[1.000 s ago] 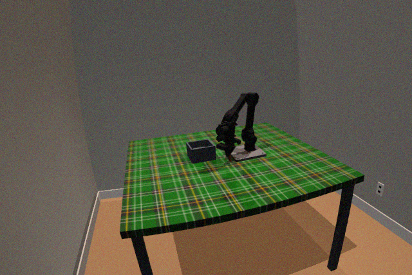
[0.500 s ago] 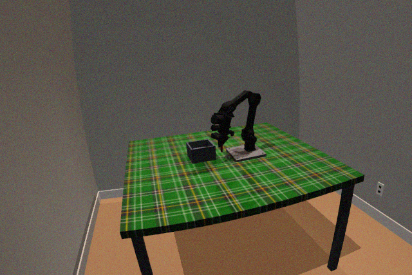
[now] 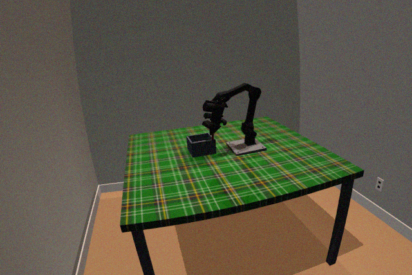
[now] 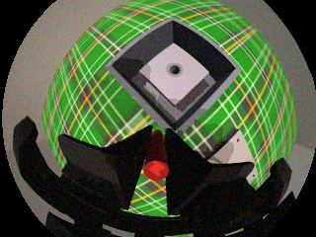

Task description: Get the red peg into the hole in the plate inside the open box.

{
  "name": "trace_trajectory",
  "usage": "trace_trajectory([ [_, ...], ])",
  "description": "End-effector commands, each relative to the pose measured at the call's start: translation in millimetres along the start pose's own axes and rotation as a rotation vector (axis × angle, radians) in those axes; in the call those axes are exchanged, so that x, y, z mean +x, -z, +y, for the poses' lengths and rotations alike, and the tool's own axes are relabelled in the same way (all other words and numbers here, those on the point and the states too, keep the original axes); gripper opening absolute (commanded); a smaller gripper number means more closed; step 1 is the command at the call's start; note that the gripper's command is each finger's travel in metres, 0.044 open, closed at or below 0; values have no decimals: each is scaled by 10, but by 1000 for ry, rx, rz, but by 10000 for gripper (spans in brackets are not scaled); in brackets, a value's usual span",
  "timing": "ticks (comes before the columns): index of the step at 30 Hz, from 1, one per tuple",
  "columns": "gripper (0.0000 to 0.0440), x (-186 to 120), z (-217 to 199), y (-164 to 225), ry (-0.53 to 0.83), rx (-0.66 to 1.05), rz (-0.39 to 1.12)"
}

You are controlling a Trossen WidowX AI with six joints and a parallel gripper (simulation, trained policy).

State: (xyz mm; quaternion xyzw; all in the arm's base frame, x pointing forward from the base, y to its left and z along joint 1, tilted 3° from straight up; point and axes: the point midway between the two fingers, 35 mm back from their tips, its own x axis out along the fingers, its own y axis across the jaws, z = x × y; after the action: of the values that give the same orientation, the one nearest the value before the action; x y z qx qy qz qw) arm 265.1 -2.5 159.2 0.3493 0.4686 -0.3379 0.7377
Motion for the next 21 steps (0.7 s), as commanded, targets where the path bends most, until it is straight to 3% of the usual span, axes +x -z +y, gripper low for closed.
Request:
trace_trajectory([
  [1, 0, 24, 9, -158, 2, 12, -22],
  [21, 3, 406, -56, -794, 36, 97, -51],
])
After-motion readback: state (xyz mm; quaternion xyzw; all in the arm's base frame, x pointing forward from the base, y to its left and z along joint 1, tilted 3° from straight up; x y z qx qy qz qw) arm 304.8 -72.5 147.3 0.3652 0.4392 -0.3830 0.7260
